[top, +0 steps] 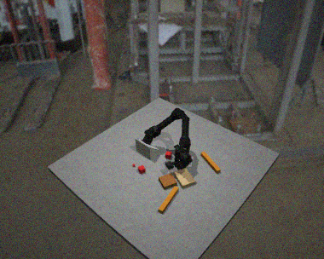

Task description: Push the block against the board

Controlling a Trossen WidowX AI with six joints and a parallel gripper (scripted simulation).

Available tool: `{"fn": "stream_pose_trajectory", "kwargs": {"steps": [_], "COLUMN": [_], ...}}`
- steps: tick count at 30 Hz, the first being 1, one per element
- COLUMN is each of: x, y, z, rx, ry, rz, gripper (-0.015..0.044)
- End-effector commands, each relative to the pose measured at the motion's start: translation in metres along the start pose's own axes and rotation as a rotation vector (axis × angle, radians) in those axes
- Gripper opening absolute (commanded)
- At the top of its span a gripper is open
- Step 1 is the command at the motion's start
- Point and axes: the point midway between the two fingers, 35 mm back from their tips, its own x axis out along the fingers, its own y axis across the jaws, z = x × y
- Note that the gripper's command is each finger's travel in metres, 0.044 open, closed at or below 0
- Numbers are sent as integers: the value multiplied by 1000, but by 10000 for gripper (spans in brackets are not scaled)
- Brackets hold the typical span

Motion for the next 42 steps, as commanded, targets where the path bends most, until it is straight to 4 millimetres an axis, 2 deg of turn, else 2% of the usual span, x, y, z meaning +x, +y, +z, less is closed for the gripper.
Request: {"fn": "stream_pose_trajectory", "kwargs": {"steps": [1,10,13,42], "x": [1,1,1,1], "y": [0,0,0,1], "z": [8,21,20,-25], "rx": [5,5,5,7], "ry": [3,2,2,4], "rz": [3,3,3,3], "gripper": [0,0,0,0]}}
